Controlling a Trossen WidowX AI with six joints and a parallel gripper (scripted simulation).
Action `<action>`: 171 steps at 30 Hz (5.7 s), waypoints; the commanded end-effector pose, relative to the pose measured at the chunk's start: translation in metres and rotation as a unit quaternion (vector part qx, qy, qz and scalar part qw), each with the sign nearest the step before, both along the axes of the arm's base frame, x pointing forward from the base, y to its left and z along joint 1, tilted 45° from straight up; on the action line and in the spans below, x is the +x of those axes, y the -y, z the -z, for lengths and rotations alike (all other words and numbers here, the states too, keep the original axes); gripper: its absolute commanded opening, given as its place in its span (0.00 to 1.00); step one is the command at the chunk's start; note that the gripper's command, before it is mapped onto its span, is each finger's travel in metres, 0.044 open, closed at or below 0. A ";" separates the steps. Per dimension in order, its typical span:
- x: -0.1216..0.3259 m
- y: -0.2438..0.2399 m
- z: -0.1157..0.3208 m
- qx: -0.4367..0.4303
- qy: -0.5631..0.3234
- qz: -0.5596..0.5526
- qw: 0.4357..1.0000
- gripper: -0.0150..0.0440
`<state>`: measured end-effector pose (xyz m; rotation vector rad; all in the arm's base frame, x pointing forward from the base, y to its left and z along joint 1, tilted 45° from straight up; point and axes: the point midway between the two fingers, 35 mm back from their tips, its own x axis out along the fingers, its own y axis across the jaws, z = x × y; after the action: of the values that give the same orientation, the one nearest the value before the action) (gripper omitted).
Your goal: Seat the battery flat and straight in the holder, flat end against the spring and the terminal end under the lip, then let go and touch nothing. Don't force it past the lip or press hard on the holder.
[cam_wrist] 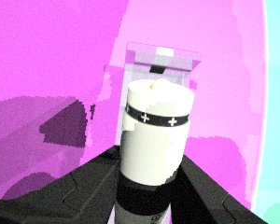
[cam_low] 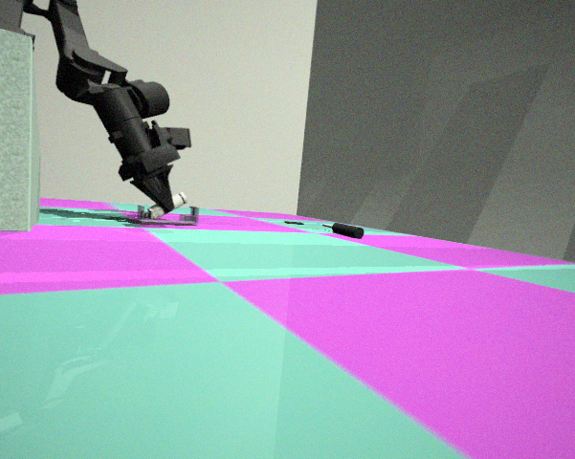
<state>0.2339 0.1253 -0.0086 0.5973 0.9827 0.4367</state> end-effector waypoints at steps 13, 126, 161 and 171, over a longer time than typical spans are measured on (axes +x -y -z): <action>-0.008 0.000 0.004 -0.003 -0.016 -0.003 1.000 0.38; 0.016 -0.011 0.007 -0.067 -0.208 -0.183 0.959 0.38; 0.027 -0.012 0.005 -0.069 -0.207 -0.183 0.959 0.51; 0.027 -0.003 -0.004 -0.069 -0.208 -0.182 0.959 0.55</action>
<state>0.2593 0.1328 -0.0103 0.3860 1.5340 0.5726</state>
